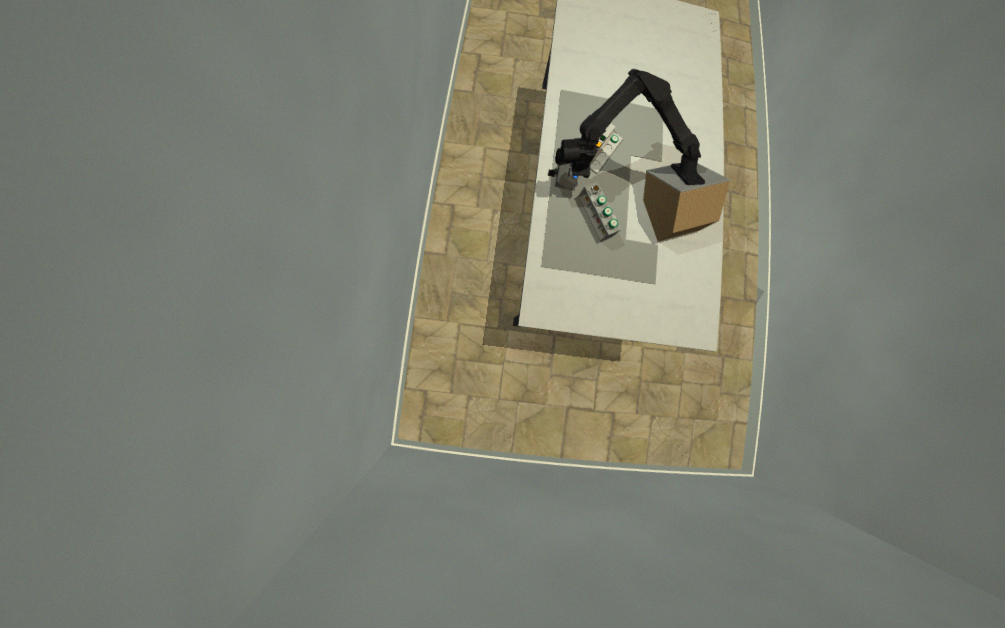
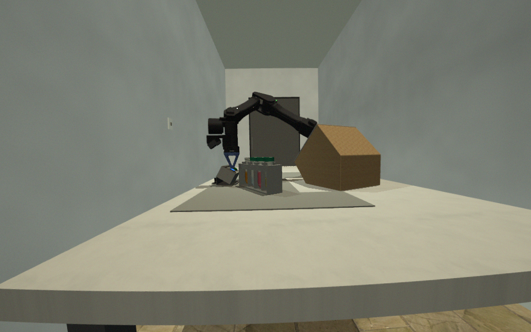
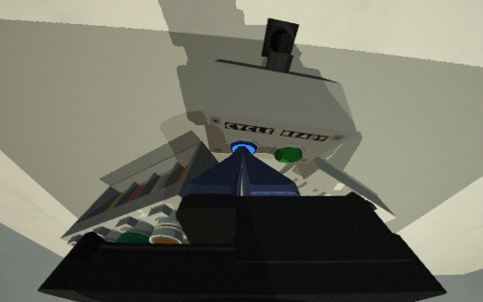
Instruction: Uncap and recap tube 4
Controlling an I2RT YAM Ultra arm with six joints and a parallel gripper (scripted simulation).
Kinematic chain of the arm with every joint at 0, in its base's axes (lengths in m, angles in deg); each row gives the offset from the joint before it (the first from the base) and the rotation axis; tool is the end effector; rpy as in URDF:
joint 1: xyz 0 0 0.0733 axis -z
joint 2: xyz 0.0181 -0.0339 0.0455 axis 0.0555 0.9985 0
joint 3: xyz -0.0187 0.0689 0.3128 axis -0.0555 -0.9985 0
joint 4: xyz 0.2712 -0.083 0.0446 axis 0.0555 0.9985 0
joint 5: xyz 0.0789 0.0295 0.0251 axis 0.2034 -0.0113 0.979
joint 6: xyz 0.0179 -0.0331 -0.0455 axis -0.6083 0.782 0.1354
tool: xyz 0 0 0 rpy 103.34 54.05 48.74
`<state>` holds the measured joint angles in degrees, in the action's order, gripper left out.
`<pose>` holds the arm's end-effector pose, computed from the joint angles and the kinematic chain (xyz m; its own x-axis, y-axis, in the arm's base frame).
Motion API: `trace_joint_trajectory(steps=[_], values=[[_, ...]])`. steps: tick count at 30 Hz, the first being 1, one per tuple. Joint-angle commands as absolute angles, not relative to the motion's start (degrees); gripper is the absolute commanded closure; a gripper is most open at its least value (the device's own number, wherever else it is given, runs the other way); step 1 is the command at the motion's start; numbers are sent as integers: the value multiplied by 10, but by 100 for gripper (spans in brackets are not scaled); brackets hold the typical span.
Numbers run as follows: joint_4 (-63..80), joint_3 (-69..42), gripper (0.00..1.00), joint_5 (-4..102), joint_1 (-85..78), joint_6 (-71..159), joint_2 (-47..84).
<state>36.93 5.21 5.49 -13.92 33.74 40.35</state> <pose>0.4640 0.0592 0.1484 -0.9726 -0.0510 -0.2268 0.1111 0.7552 -0.6460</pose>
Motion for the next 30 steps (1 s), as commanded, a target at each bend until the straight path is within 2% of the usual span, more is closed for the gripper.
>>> trace_joint_trajectory(steps=[1, 30], values=[[358, 43, 100, 58, -144, 343, 411], [355, 40, 100, 56, -142, 344, 413]])
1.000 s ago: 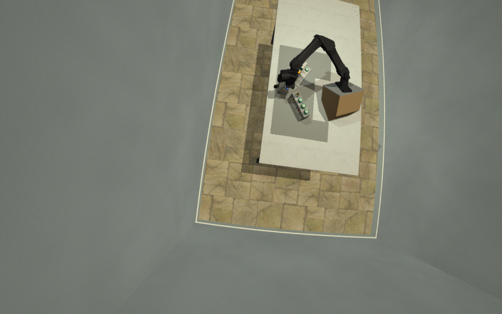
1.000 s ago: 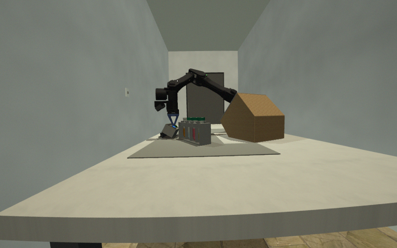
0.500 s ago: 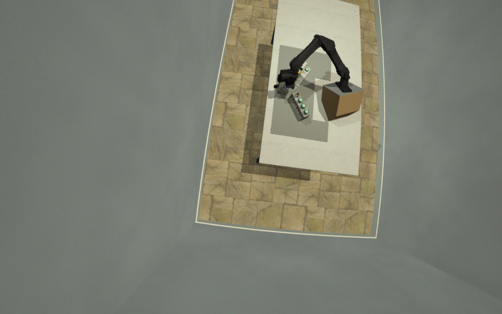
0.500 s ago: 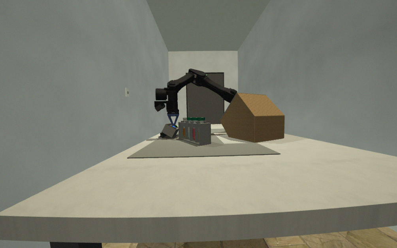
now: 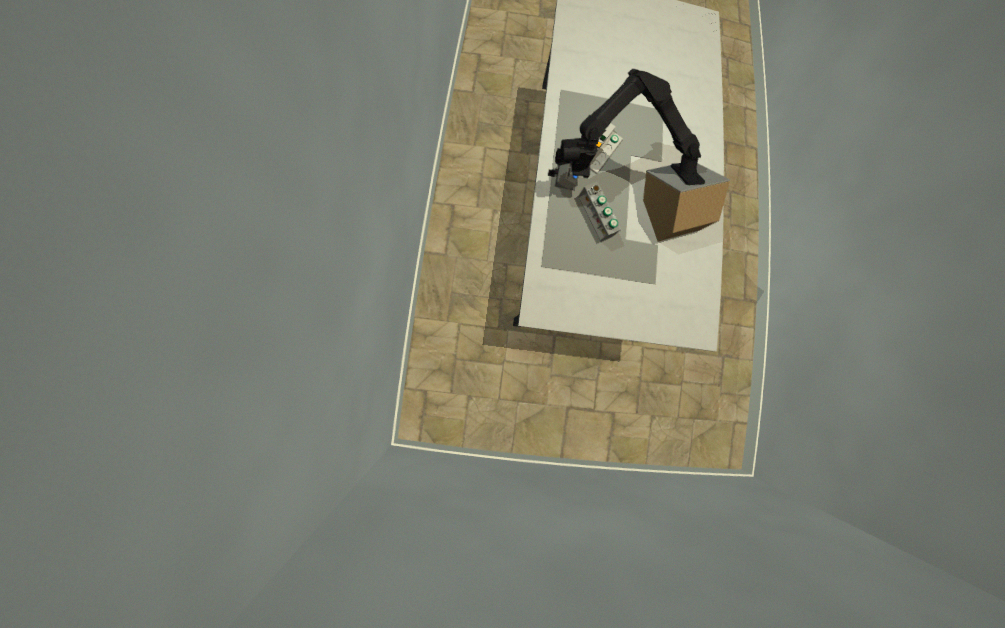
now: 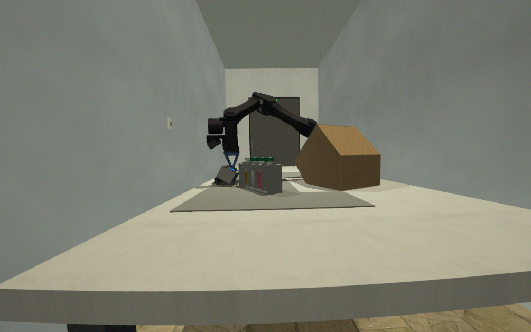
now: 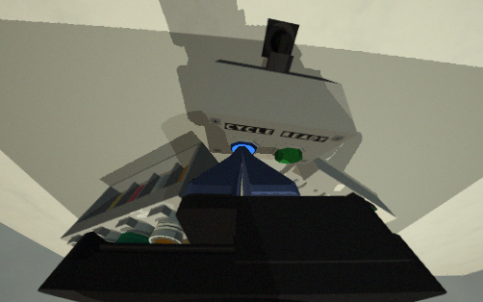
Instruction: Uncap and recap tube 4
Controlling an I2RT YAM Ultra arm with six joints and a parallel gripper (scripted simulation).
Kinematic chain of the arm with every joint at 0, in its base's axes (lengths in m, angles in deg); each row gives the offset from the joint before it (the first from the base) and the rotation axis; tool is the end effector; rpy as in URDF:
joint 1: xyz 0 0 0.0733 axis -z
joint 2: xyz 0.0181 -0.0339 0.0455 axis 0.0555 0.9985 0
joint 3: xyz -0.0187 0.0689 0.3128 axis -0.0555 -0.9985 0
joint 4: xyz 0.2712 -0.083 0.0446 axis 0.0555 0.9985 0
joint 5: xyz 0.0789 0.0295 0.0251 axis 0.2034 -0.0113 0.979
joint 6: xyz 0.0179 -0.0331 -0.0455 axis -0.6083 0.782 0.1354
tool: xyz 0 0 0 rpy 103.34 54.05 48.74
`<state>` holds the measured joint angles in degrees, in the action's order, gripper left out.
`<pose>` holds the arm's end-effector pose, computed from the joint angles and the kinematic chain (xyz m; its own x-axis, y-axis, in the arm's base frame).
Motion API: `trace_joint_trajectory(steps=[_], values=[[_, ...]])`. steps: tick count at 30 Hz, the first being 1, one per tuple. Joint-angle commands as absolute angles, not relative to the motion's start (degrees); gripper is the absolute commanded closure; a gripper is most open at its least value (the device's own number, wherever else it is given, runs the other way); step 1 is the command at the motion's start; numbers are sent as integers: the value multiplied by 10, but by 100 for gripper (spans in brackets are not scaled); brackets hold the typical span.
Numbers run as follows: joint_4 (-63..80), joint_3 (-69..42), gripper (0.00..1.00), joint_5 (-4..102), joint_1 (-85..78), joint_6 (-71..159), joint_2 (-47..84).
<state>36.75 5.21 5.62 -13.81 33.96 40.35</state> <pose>0.4644 0.0585 0.1483 -0.9725 -0.0516 -0.2271 0.1103 0.7566 -0.6445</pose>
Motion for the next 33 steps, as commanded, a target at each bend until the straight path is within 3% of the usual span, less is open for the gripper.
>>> trace_joint_trajectory(steps=[1, 33], values=[[355, 40, 100, 56, -142, 344, 413], [352, 39, 100, 57, -140, 346, 414]])
